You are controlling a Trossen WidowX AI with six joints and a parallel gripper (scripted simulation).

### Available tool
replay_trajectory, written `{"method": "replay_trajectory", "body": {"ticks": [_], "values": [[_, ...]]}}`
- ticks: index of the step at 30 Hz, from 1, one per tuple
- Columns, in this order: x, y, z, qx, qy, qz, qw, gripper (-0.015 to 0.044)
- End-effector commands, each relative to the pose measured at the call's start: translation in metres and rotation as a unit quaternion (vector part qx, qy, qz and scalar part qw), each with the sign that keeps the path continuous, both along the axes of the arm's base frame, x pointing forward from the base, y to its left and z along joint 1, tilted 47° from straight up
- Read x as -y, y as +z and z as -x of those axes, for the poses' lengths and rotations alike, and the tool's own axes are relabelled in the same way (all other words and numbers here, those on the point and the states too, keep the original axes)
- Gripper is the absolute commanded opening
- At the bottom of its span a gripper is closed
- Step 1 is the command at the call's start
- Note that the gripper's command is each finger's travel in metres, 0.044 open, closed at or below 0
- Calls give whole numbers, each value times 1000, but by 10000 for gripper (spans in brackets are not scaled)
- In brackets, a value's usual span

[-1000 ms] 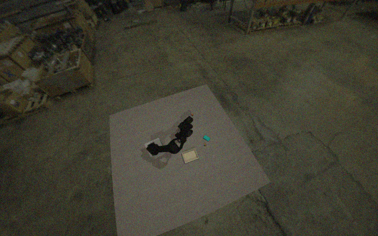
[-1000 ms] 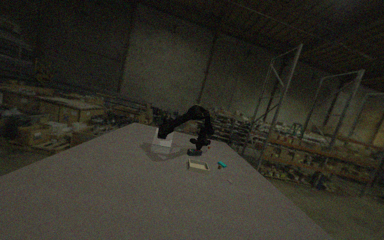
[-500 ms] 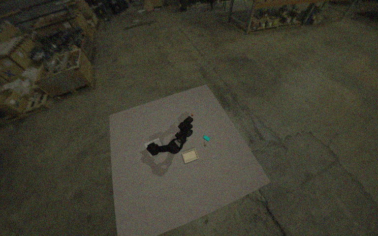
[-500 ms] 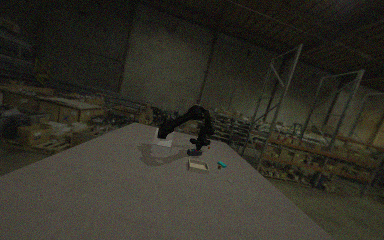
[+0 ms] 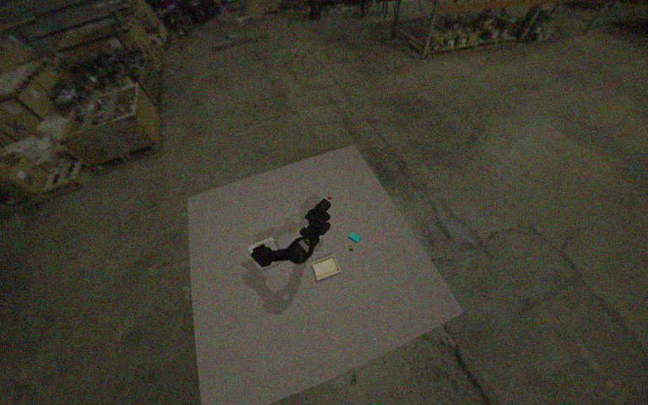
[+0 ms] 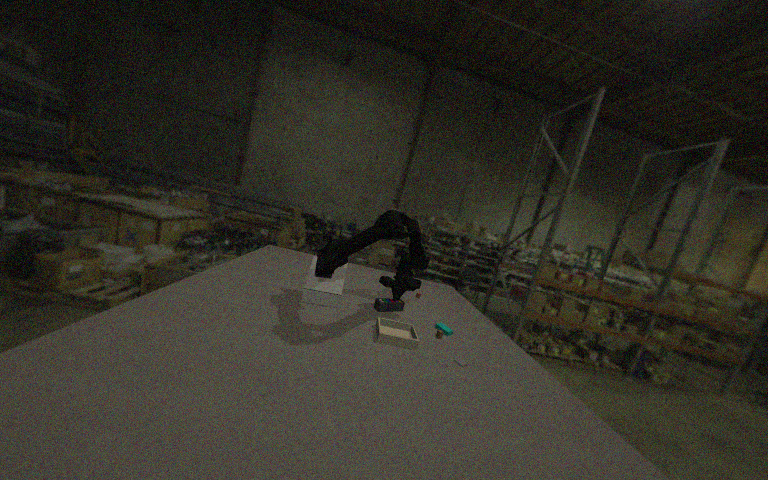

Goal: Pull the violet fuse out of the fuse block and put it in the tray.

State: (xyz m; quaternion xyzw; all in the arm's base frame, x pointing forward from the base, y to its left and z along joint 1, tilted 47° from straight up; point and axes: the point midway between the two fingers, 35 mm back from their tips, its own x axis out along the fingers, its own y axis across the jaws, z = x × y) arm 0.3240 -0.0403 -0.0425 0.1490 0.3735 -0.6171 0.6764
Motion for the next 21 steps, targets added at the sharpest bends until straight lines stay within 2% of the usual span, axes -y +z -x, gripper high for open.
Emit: {"method": "replay_trajectory", "body": {"ticks": [1, 21], "values": [[-3, 3, -2, 4, 0, -2, 1000, 0], [-11, 9, -2, 3, 1, -2, 1000, 0]]}}
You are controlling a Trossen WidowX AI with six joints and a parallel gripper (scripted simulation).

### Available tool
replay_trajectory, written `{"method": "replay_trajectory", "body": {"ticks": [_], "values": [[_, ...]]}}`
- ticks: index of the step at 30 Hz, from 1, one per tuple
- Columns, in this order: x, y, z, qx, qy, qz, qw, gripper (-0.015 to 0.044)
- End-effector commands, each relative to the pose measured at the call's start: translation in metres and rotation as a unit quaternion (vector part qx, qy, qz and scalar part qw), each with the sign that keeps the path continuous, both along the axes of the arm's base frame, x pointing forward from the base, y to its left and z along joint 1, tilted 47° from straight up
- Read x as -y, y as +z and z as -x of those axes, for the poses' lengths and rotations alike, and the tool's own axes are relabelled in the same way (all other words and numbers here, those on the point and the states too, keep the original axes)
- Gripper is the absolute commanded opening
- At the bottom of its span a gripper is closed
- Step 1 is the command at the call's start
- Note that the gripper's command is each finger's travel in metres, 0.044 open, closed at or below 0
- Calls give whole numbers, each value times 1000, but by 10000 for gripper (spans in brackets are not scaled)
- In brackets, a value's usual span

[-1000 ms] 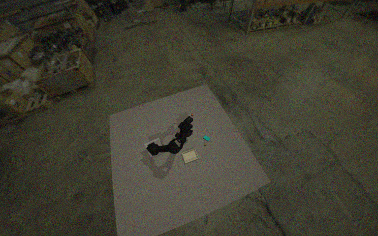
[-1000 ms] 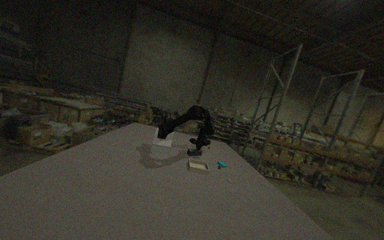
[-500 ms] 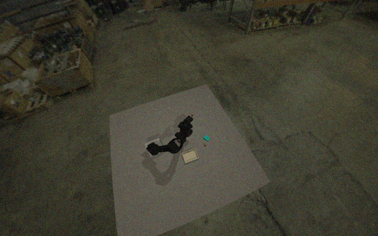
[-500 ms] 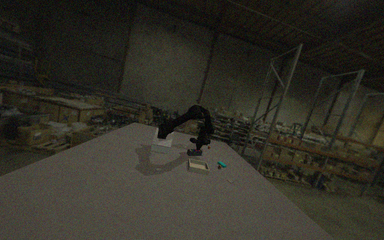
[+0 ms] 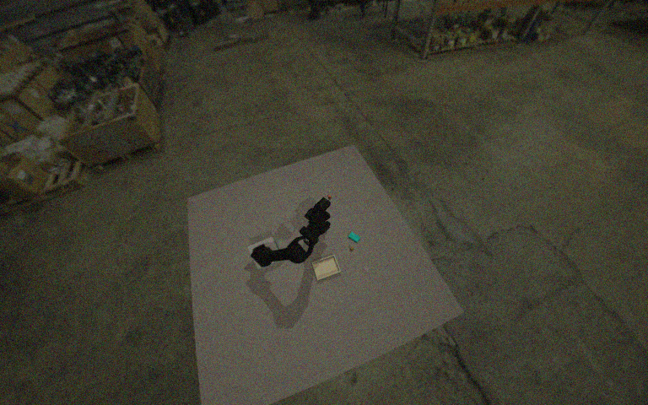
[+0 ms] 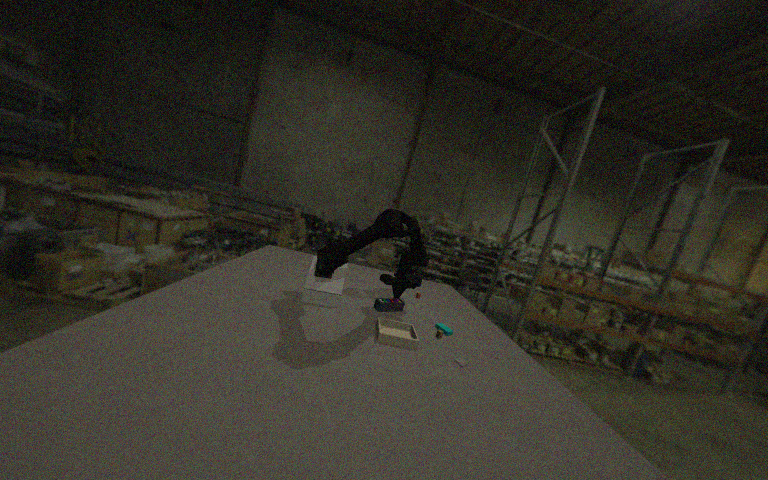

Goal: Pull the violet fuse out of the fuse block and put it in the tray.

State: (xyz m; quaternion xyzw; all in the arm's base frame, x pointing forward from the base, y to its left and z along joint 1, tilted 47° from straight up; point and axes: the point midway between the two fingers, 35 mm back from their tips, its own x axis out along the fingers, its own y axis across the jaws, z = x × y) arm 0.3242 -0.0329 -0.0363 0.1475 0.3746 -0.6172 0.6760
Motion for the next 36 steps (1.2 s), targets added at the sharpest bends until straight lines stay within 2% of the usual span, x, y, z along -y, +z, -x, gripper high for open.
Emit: {"method": "replay_trajectory", "body": {"ticks": [1, 36], "values": [[-4, 4, -2, 5, 1, -2, 1000, 0], [-16, 15, -2, 4, 1, -2, 1000, 0]]}}
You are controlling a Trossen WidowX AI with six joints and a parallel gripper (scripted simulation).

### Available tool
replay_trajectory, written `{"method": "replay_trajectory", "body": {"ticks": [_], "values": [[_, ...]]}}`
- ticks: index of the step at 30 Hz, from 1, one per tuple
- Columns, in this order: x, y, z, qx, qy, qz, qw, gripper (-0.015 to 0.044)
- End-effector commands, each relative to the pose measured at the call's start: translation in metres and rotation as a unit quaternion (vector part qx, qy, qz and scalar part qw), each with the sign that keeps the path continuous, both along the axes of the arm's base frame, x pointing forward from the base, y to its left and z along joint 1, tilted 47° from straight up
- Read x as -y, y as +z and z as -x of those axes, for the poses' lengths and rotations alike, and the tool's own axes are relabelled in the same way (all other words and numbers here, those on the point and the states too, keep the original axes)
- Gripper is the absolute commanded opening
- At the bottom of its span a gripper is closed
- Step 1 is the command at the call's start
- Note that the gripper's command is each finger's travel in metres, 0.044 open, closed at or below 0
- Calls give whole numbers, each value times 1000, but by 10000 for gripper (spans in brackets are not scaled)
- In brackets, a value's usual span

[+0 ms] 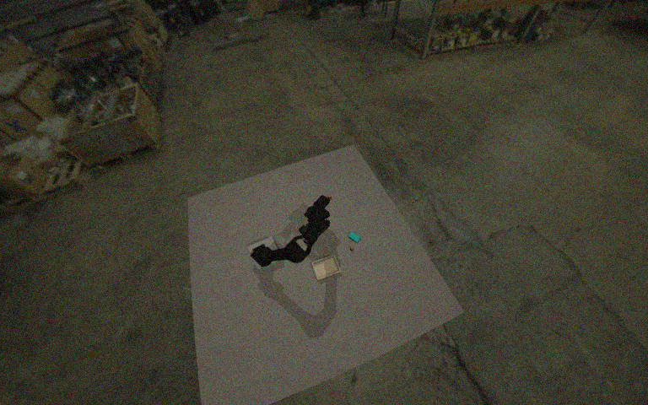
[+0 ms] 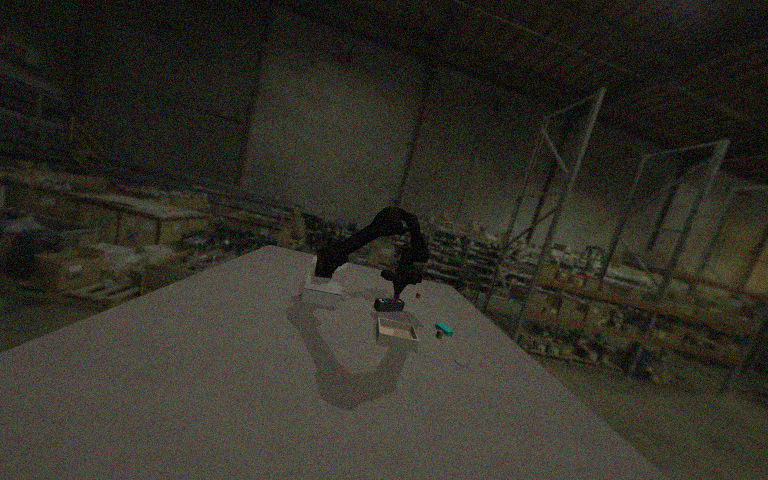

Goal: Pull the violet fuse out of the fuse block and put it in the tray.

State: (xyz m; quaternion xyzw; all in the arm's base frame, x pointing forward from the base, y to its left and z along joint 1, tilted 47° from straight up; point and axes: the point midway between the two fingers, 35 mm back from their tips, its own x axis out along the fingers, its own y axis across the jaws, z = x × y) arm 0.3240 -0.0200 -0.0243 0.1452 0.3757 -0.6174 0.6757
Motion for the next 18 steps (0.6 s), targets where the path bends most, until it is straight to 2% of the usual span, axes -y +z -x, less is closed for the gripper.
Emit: {"method": "replay_trajectory", "body": {"ticks": [1, 18], "values": [[-4, 4, -2, 6, 0, -3, 1000, 0], [-11, 10, -3, 6, 1, -3, 1000, 0]]}}
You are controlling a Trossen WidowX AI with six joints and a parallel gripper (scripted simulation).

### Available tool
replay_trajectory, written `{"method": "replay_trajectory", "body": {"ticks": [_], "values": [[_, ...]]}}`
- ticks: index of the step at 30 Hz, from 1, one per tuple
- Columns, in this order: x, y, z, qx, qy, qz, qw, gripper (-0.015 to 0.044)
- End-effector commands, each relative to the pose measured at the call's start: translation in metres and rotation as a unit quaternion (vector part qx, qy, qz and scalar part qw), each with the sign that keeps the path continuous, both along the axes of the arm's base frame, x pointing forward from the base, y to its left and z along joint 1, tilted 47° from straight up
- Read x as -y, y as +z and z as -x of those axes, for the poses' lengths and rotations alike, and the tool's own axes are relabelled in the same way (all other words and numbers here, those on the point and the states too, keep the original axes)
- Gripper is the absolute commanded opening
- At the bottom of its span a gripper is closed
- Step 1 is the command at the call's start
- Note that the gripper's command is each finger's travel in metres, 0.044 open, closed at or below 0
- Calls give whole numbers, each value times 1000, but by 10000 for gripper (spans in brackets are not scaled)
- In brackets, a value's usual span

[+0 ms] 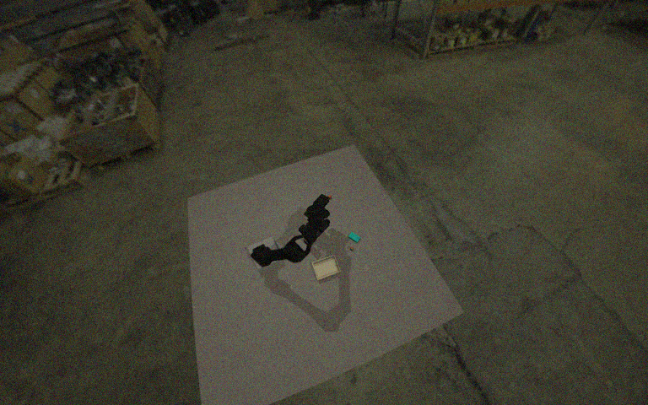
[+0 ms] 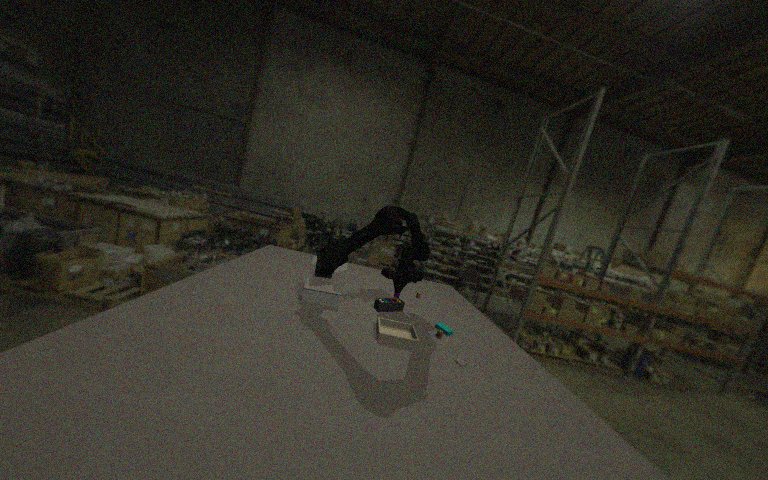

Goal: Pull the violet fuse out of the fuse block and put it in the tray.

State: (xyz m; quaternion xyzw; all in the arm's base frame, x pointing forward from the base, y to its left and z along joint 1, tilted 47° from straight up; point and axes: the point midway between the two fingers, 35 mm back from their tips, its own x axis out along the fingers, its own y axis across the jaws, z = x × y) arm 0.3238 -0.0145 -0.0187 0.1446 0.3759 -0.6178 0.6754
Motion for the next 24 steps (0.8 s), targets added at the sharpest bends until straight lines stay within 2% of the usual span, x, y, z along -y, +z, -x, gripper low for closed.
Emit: {"method": "replay_trajectory", "body": {"ticks": [1, 17, 24], "values": [[-6, 6, -3, 7, 1, -3, 1000, 0], [-16, 15, -3, 6, 1, -3, 1000, 0], [7, 42, -5, 6, 2, -9, 1000, 0]]}}
